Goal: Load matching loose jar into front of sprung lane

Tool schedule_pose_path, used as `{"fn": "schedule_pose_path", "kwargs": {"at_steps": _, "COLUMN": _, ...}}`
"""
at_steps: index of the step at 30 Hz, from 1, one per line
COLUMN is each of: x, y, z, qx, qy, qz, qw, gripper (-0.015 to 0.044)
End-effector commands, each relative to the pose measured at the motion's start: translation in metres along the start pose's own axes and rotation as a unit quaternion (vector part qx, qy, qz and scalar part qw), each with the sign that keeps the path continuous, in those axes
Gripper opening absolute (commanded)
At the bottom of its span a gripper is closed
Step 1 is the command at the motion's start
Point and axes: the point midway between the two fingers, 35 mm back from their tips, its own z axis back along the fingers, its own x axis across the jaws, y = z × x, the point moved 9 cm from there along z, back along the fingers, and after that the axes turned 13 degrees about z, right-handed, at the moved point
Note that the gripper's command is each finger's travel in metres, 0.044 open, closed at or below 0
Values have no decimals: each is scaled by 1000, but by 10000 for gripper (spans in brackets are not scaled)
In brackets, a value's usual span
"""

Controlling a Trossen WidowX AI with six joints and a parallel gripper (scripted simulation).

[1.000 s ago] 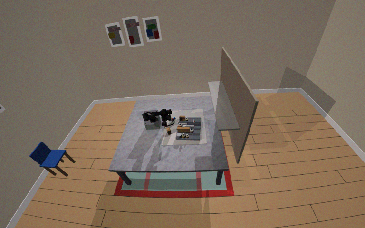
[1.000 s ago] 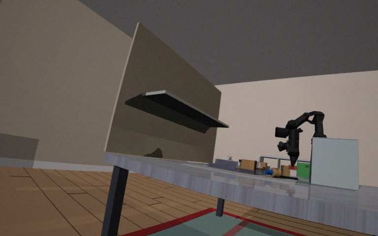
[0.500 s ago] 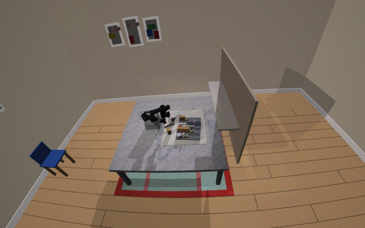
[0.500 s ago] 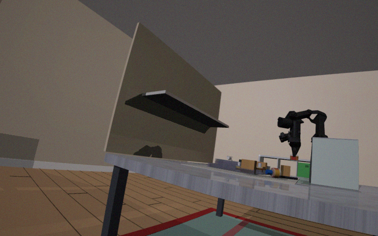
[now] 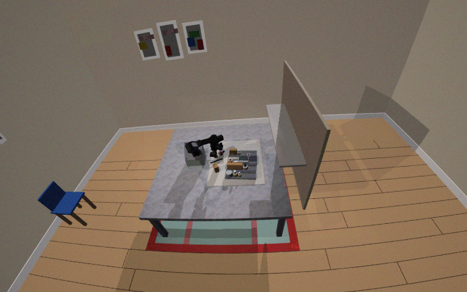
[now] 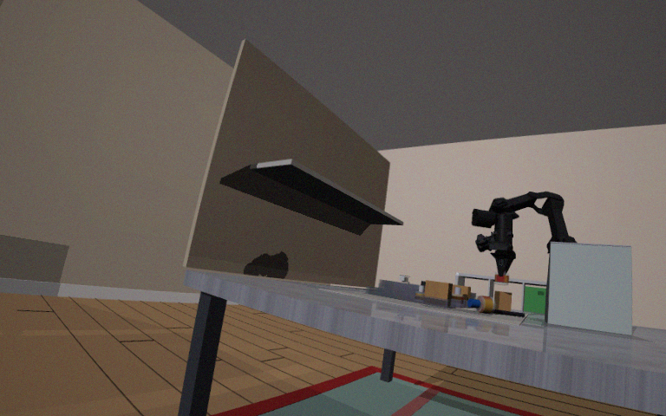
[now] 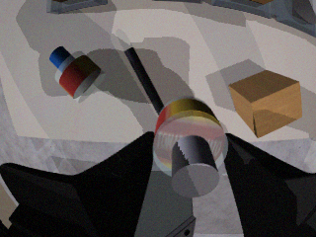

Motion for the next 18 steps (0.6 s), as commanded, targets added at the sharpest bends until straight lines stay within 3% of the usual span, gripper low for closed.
{"fn": "schedule_pose_path", "kwargs": {"at_steps": 1, "x": -2, "y": -20, "z": -4, "qx": -5, "qy": 2, "qz": -5, "qw": 1000, "gripper": 0}}
{"fn": "schedule_pose_path", "kwargs": {"at_steps": 18, "x": -13, "y": -87, "z": -38, "qx": -7, "qy": 14, "qz": -23, "qw": 1000, "gripper": 0}}
